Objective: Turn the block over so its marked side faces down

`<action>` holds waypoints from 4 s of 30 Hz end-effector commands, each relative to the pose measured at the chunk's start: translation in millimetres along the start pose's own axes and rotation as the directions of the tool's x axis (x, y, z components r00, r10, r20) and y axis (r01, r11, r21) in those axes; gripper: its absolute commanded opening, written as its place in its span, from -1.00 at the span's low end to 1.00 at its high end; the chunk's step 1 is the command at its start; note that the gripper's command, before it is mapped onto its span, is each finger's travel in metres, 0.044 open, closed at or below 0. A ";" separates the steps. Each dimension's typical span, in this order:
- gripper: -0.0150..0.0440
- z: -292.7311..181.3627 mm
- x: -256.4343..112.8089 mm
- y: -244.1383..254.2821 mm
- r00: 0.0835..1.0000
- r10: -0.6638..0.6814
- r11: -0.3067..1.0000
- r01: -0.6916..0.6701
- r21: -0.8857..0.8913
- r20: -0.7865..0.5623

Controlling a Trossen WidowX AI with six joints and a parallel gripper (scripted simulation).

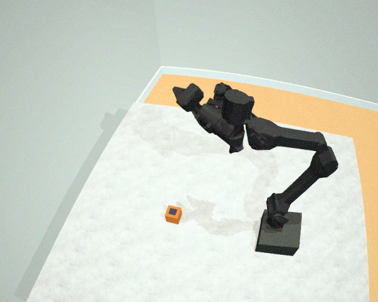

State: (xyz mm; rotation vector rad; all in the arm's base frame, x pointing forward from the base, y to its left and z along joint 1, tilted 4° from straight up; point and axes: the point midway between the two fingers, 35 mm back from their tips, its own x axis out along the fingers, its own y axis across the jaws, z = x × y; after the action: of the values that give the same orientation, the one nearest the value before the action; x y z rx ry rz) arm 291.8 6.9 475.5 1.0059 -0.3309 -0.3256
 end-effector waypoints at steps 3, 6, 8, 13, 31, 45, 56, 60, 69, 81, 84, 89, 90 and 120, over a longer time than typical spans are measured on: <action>1.00 -81.9 41.4 -34.5 0.962 -0.157 0.894 0.043 -0.446 -0.222; 1.00 -123.2 54.6 -60.7 0.904 -0.268 0.788 0.007 -0.615 -0.333; 1.00 -149.0 59.3 -82.1 0.847 -0.351 0.711 -0.036 -0.702 -0.399; 1.00 -203.5 57.5 -144.5 0.639 -0.567 0.530 -0.199 -0.824 -0.519; 1.00 -271.1 5.1 -262.7 -0.016 -0.847 0.446 -0.563 -0.696 -0.531; 1.00 -295.6 4.2 -294.4 -0.016 -0.847 0.446 -0.563 -0.695 -0.531; 1.00 -304.8 4.2 -309.2 -0.016 -0.847 0.446 -0.563 -0.695 -0.531; 1.00 -308.3 4.2 -314.7 -0.016 -0.847 0.446 -0.563 -0.695 -0.531; 1.00 -315.9 3.8 -327.1 -0.016 -0.847 0.446 -0.563 -0.696 -0.531; 0.56 -320.4 3.4 -334.7 -0.016 -0.847 0.446 -0.563 -0.696 -0.531; 0.29 -320.4 3.4 -334.7 -0.016 -0.847 0.446 -0.563 -0.696 -0.531; 0.18 -320.4 3.4 -334.7 -0.016 -0.847 0.446 -0.563 -0.696 -0.531; 0.15 -320.4 3.4 -334.7 -0.016 -0.847 0.446 -0.563 -0.696 -0.531; -0.49 -306.7 5.0 -310.9 0.027 -0.831 0.446 -0.564 -0.695 -0.555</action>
State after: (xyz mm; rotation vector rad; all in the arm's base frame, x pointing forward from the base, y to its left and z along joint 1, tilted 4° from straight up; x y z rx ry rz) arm 387.4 84.0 53.4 -0.1453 1.4455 0.1143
